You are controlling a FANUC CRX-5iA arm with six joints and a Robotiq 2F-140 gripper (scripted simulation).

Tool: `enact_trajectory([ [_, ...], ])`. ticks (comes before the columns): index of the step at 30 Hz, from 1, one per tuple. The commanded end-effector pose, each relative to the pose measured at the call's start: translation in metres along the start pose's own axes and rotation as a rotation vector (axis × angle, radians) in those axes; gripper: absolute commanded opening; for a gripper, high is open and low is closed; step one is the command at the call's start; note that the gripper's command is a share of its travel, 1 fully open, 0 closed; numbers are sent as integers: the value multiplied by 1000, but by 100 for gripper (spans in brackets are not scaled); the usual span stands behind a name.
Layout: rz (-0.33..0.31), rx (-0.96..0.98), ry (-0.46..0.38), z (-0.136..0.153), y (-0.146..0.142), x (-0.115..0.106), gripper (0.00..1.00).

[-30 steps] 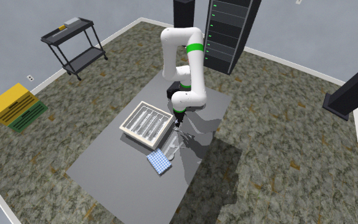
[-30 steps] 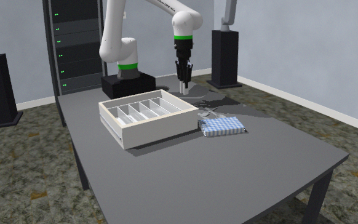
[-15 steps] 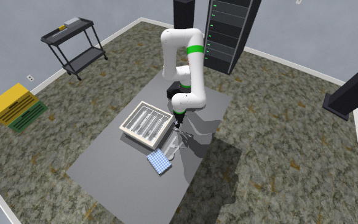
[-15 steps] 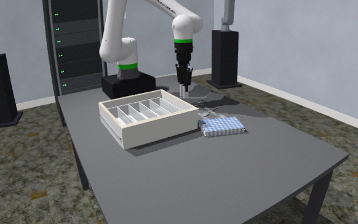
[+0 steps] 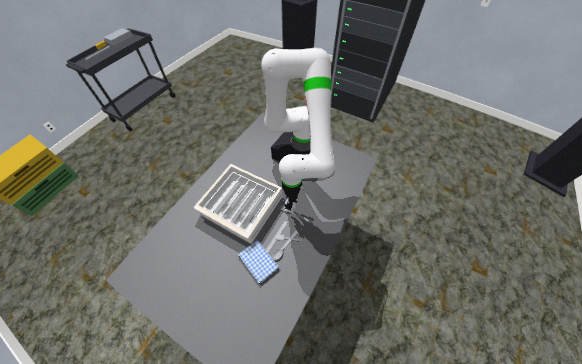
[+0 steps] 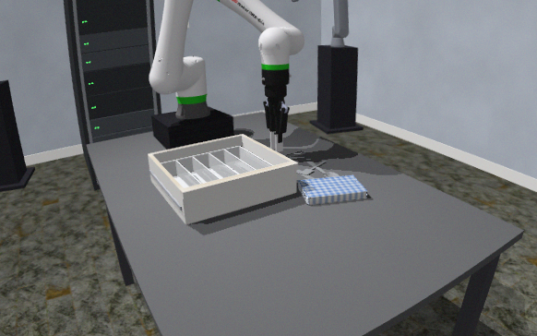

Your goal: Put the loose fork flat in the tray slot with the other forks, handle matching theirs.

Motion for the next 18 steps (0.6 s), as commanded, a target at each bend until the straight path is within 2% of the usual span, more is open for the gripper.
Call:
enact_trajectory([
  [1, 0, 0, 0, 0, 0, 3, 17],
  [18, 0, 0, 0, 0, 0, 8, 17],
])
Point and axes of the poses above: the point where the finger pads meet when closed, its own x axis out along the fingers, its own y axis across the jaws, z = x × y, the point moved 5 cm from there along -x, back along the fingers, and after that the axes turned 14 degrees about x, right-handed, at the moved point
